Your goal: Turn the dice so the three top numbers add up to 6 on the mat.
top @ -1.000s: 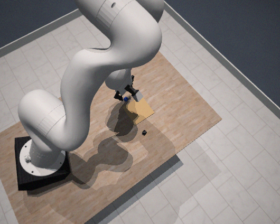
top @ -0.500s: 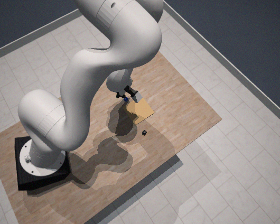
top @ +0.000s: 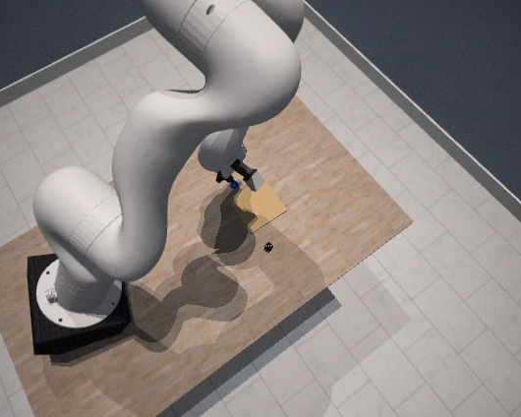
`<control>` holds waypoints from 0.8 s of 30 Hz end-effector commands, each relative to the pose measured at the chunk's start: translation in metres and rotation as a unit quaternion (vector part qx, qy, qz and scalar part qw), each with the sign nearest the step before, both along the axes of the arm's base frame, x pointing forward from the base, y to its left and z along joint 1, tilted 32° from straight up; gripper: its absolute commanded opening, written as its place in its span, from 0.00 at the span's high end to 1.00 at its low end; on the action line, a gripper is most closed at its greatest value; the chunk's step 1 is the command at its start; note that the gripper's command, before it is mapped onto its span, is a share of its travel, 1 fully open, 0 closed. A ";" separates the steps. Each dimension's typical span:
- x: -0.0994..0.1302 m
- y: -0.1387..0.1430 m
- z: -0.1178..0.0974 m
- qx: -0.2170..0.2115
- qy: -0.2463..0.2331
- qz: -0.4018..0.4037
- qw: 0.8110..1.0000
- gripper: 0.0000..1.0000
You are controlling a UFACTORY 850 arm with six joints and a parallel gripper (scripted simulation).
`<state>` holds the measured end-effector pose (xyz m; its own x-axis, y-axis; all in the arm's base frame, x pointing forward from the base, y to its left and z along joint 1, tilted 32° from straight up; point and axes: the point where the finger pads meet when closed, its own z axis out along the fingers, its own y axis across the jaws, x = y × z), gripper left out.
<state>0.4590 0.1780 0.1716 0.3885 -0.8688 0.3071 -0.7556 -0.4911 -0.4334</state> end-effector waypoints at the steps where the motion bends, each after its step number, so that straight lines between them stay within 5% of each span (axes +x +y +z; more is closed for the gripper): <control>1: 0.000 0.000 0.000 0.000 0.000 0.000 1.000 0.64; 24: 0.003 0.000 -0.005 0.000 -0.001 0.000 1.000 0.64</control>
